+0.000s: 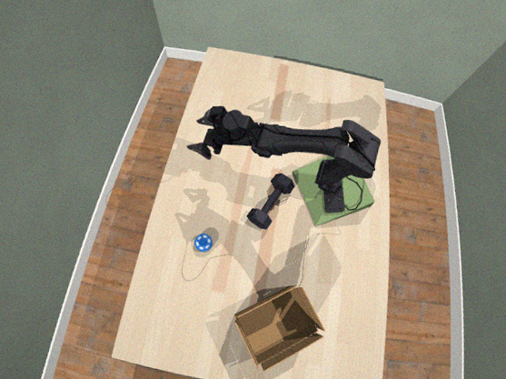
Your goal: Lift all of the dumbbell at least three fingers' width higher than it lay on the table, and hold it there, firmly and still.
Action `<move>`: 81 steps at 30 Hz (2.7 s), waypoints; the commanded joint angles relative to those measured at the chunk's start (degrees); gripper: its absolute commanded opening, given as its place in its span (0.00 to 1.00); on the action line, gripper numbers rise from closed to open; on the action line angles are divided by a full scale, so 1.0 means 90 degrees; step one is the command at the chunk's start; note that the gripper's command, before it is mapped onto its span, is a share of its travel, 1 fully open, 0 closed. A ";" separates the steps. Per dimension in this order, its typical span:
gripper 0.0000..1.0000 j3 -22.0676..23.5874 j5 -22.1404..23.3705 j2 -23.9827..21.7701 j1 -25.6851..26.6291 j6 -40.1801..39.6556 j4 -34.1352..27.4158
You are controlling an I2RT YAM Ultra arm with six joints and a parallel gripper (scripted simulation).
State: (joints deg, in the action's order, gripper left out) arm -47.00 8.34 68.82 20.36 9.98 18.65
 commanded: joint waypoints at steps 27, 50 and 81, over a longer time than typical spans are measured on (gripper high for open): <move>1.00 -0.1319 -0.0816 -0.1323 -0.2505 -0.2261 -0.3599; 1.00 -0.0864 -0.0703 -0.1518 -0.2875 -0.4096 -0.6376; 1.00 -0.0565 -0.0495 -0.1870 -0.3359 -0.6317 -0.9735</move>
State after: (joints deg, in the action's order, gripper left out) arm -52.16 2.48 54.28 -9.47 -44.45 -65.08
